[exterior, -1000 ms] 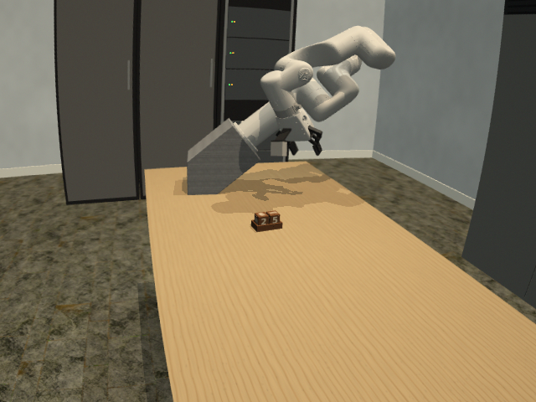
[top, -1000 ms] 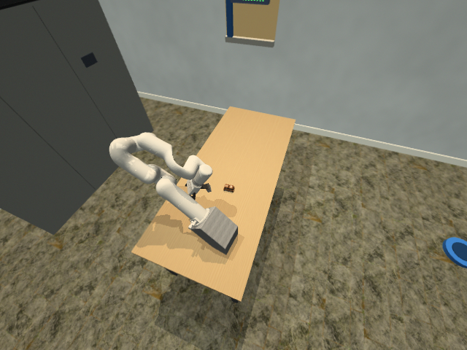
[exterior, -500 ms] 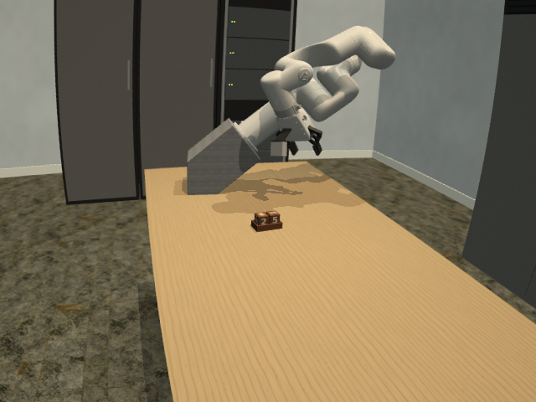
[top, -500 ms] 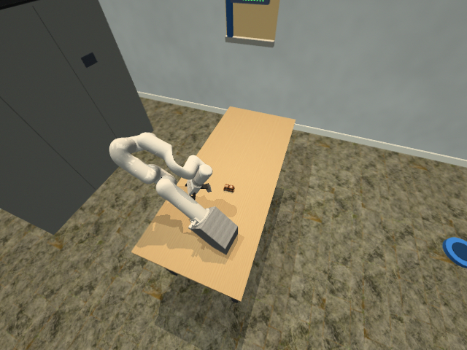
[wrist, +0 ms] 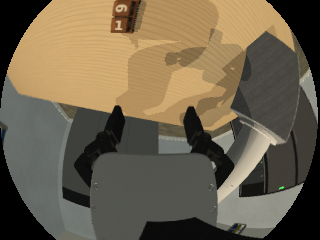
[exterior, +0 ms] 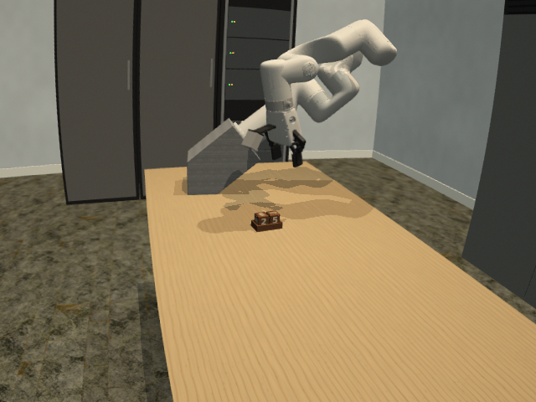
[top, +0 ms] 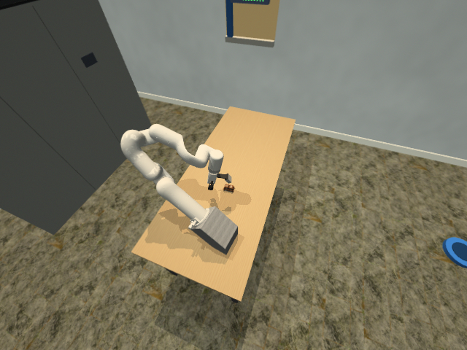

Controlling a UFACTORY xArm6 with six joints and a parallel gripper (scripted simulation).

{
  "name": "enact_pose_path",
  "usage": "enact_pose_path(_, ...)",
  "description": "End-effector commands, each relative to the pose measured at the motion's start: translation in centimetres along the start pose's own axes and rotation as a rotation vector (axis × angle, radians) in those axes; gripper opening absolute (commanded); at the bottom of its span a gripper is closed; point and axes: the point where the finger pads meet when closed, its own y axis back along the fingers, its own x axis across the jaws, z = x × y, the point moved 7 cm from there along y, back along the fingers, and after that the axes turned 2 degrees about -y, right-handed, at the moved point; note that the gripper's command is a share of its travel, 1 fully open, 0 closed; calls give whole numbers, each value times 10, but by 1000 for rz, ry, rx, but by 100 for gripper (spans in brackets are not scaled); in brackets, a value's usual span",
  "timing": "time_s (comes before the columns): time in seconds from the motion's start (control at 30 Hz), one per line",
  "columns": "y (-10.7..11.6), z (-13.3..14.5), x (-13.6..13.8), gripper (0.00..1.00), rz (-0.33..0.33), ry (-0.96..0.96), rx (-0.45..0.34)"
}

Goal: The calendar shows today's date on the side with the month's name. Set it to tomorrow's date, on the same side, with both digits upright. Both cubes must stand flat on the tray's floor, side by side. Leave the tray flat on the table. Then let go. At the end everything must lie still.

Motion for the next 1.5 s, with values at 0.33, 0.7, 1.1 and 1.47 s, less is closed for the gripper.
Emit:
enact_pose_path(0.33,8,-90,-64,100,-22,-230,230)
enact_pose_path(0.7,8,-90,-64,100,-22,-230,230)
enact_pose_path(1.1,8,-91,-62,100,-27,-266,230)
enact_pose_path(1.47,9,-99,-48,100,-67,-609,229)
